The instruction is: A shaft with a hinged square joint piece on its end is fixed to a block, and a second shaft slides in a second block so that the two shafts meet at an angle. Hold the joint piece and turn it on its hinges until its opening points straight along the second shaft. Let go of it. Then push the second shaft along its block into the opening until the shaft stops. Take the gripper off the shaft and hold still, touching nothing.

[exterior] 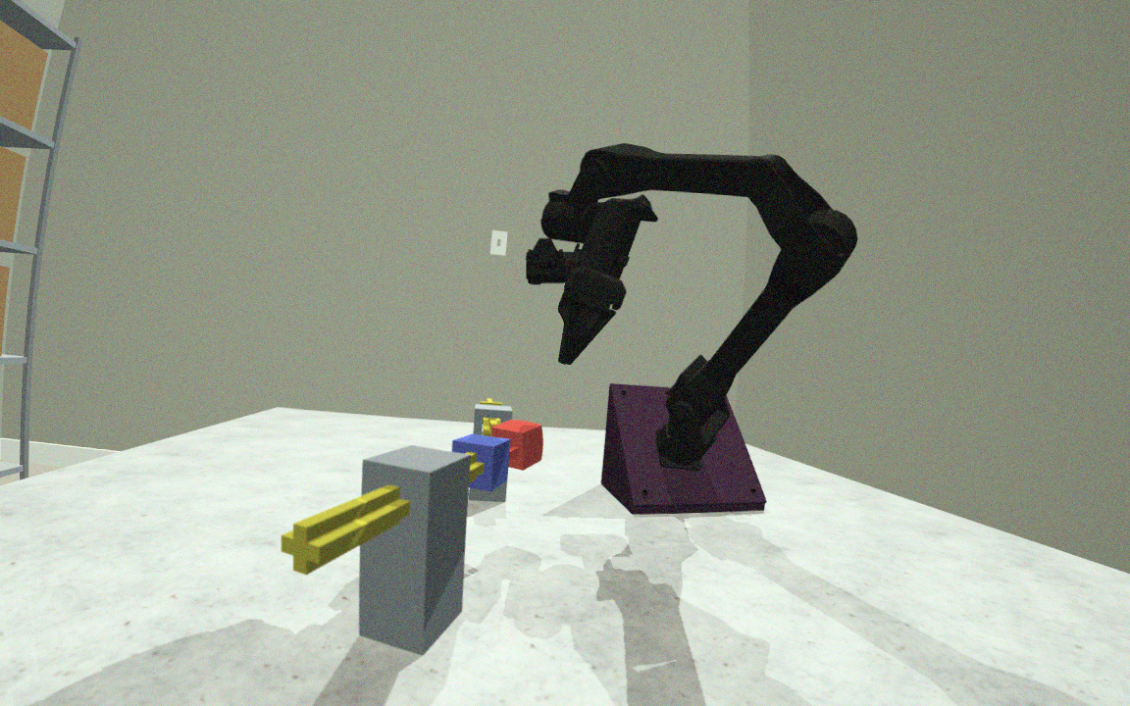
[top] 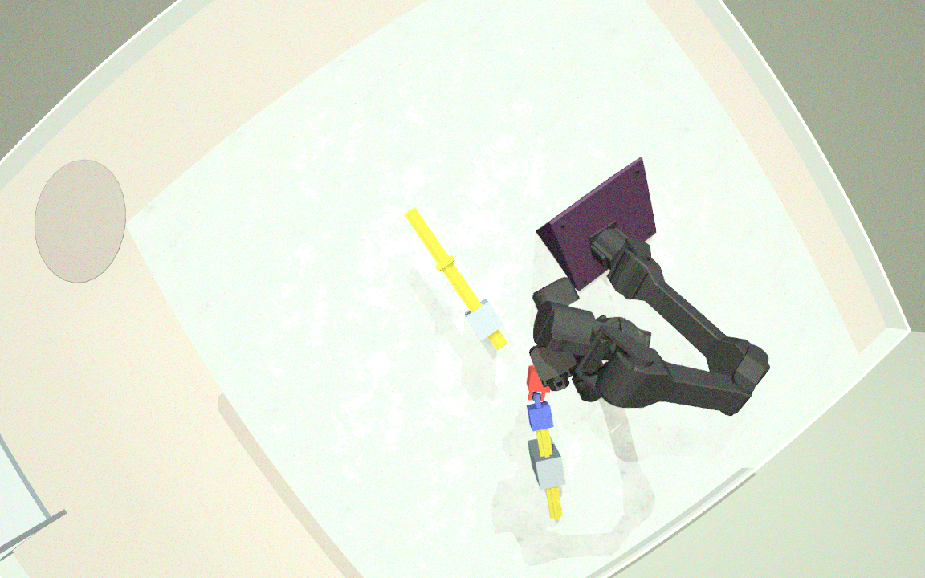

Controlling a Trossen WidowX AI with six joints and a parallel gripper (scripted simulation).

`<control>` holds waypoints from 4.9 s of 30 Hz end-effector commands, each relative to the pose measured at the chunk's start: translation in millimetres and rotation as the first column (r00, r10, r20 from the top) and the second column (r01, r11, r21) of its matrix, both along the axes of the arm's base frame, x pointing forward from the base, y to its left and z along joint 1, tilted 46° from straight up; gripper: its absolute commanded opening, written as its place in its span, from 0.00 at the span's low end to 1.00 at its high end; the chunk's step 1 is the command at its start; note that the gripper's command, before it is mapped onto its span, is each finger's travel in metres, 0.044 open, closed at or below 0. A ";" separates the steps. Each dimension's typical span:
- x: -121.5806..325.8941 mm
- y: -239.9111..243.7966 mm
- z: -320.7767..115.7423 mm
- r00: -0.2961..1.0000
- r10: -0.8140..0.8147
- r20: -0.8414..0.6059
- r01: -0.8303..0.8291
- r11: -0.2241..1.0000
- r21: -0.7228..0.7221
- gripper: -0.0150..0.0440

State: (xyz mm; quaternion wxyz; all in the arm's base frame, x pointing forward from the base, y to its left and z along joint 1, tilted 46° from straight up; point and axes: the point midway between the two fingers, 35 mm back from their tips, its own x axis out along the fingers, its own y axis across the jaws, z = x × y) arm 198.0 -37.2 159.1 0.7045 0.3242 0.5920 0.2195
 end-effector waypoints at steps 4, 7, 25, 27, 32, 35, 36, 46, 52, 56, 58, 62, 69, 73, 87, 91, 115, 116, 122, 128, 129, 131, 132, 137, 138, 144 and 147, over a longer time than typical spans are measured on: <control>1.0 2.4 -1.5 0.984 -0.096 -0.148 0.100 0.995 0.016 1.00; 1.5 3.5 -2.4 0.966 -0.142 -0.215 0.150 0.989 0.018 1.00; 4.1 10.1 -7.9 0.723 -0.389 -0.572 0.431 0.900 -0.067 1.00; 4.3 10.8 -8.5 0.683 -0.412 -0.603 0.458 0.885 -0.085 1.00; 5.1 12.7 -10.1 0.575 -0.466 -0.673 0.520 0.843 -0.139 1.00; 5.5 13.8 -11.0 0.505 -0.495 -0.708 0.553 0.815 -0.176 1.00; 5.6 14.1 -11.3 0.480 -0.504 -0.718 0.563 0.805 -0.189 1.00; 7.0 17.9 -14.4 0.221 -0.578 -0.786 0.638 0.695 -0.331 1.00; 7.8 20.1 -16.2 0.057 -0.605 -0.794 0.660 0.620 -0.425 1.00; 8.3 21.6 -17.4 -0.053 -0.616 -0.786 0.664 0.566 -0.488 1.00; 8.6 22.4 -18.1 -0.108 -0.619 -0.778 0.663 0.539 -0.520 1.00; 9.1 23.9 -19.3 -0.216 -0.620 -0.754 0.654 0.482 -0.583 1.00; 10.0 26.6 -21.5 -0.397 -0.606 -0.689 0.618 0.379 -0.689 1.00; 10.6 28.1 -22.7 -0.494 -0.588 -0.640 0.585 0.319 -0.745 1.00; 10.4 51.3 -45.8 -0.531 -0.580 -0.618 0.568 0.298 -0.767 1.00; 8.4 63.6 -57.6 -0.532 -0.579 -0.618 0.566 0.300 -0.768 1.00; 47.3 114.4 -27.4 -0.530 -0.576 -0.622 0.567 0.304 -0.765 1.00; 47.2 115.2 -28.4 -0.530 -0.576 -0.622 0.567 0.304 -0.765 1.00; 46.3 121.4 -35.9 -0.530 -0.576 -0.622 0.567 0.304 -0.765 1.00; 44.9 127.5 -43.3 -0.530 -0.576 -0.622 0.567 0.305 -0.765 1.00; 44.7 128.5 -44.6 -0.530 -0.576 -0.622 0.567 0.305 -0.765 1.00; 44.1 130.6 -47.0 -0.530 -0.576 -0.622 0.567 0.305 -0.765 1.00; 43.9 131.4 -48.0 -0.530 -0.576 -0.623 0.567 0.305 -0.765 1.00; 43.7 132.1 -48.8 -0.530 -0.576 -0.623 0.567 0.305 -0.765 0.87; 43.7 132.1 -48.8 -0.530 -0.576 -0.623 0.567 0.305 -0.765 0.82; 43.7 132.1 -48.8 -0.530 -0.576 -0.623 0.567 0.305 -0.765 0.56; 43.7 132.1 -48.8 -0.530 -0.576 -0.623 0.567 0.305 -0.765 0.56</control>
